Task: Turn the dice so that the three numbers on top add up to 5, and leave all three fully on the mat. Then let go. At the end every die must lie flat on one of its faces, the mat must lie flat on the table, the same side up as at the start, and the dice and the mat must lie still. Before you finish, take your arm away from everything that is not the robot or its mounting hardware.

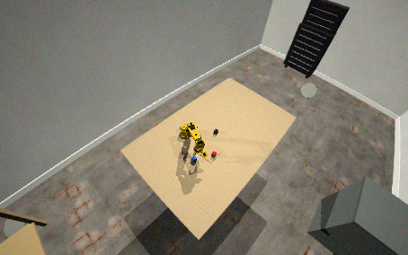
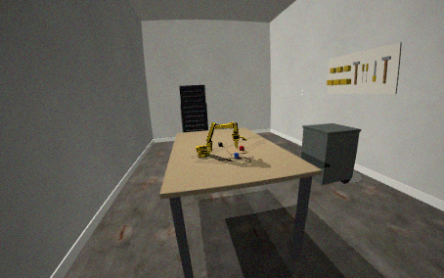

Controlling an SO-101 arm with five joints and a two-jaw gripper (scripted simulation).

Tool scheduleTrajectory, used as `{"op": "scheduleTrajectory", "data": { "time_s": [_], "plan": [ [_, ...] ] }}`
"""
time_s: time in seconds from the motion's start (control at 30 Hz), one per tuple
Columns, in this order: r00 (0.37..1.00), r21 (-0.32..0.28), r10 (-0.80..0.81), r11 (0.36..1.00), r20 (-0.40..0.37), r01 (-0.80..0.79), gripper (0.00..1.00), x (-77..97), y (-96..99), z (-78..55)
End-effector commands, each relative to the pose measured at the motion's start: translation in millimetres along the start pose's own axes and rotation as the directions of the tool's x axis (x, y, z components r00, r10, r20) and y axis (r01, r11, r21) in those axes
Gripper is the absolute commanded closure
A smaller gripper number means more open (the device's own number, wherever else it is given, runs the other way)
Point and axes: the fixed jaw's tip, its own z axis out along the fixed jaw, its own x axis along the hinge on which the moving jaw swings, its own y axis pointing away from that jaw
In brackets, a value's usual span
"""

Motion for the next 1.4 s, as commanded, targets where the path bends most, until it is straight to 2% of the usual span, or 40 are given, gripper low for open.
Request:
{"op": "scheduleTrajectory", "data": {
  "time_s": [0.0, 1.37],
  "plan": [
    [1.0, 0.0, 0.012, 1.0, 0.003, -0.012, 0.65, 4.0, -17.4, -0.2],
    [1.0, -0.004, 0.007, 1.0, -0.004, -0.007, 0.65, 7.3, -21.0, 1.2]
  ]
}}
